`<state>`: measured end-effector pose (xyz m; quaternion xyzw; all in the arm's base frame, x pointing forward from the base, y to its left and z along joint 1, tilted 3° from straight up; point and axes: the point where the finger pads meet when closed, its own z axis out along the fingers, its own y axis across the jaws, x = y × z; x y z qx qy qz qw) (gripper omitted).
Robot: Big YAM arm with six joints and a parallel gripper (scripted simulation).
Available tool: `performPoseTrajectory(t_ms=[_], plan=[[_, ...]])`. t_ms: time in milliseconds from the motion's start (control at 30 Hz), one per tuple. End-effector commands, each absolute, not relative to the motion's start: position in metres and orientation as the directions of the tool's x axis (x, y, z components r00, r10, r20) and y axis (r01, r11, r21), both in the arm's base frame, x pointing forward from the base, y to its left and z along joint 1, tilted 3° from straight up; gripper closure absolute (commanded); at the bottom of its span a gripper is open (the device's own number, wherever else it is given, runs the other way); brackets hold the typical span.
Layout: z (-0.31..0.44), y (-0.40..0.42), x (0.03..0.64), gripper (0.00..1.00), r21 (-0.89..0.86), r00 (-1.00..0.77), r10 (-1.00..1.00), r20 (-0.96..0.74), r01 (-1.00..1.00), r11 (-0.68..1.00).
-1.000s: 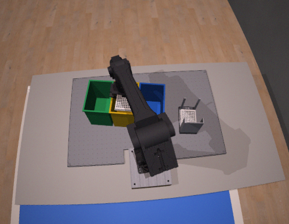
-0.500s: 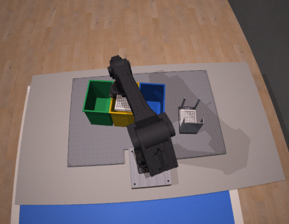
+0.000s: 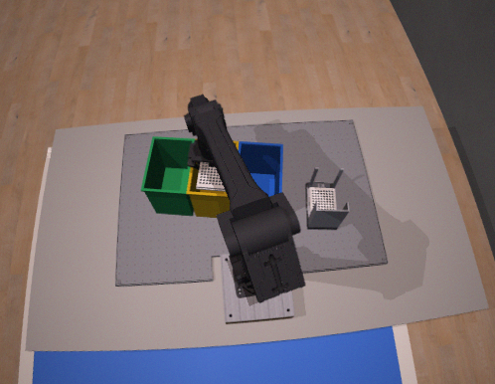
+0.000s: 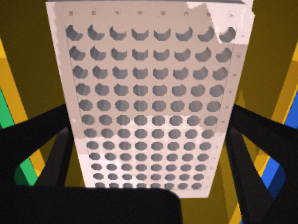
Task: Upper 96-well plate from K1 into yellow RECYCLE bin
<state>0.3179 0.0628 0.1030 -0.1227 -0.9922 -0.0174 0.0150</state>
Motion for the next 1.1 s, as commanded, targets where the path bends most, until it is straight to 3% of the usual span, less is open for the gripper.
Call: performPoseTrajectory(t_ms=[0,900,933,1067], plan=[[0.0960,0.0682,0.3177,1.00,0.029,-0.971,0.237,0.040,0.238,0.971],[0.0960,0.0683,0.3178,1.00,0.029,-0.971,0.237,0.040,0.238,0.971],[0.0960,0.0683,0.3178,0.01,0.029,-0.971,0.237,0.040,0.238,0.971],[0.0960,0.0682,0.3178,0.01,0.029,-0.971,0.236,0.040,0.237,0.971]])
